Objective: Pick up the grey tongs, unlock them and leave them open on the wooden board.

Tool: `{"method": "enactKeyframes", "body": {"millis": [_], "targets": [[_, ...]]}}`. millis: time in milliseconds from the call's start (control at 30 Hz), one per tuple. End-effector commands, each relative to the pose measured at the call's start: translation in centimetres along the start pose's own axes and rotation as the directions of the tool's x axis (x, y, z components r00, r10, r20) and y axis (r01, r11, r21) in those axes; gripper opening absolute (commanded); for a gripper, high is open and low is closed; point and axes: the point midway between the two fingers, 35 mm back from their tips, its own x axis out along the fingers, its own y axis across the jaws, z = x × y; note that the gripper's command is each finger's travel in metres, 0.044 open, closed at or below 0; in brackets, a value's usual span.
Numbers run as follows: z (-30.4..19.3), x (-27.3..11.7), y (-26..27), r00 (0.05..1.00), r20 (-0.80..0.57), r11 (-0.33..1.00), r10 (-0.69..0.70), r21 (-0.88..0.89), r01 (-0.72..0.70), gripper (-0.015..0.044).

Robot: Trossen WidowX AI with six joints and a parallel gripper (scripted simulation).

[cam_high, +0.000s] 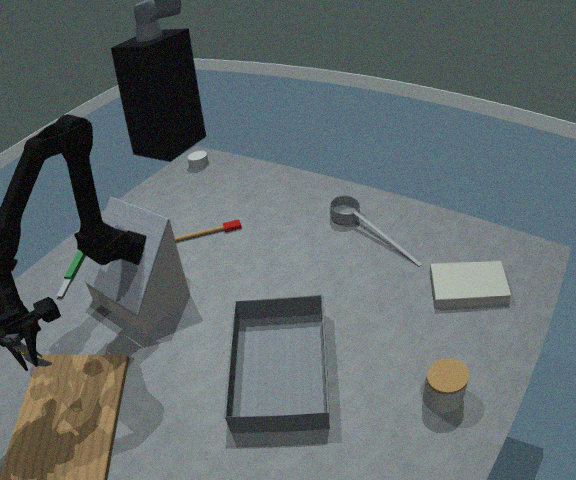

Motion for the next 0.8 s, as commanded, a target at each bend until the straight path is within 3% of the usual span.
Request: {"method": "enactKeyframes", "body": {"millis": [0,400,767], "targets": [[-0.2,-0.1,0.0,1.0,-0.01,1.0,-0.002,-0.013,0.001,-0.015],[-0.1,0.2,0.1,1.0,0.007,1.0,-0.003,0.0,0.003,-0.015],[1.1,2.1,0.6,0.981,0.191,0.994,-0.033,0.109,0.012,-0.015]]}}
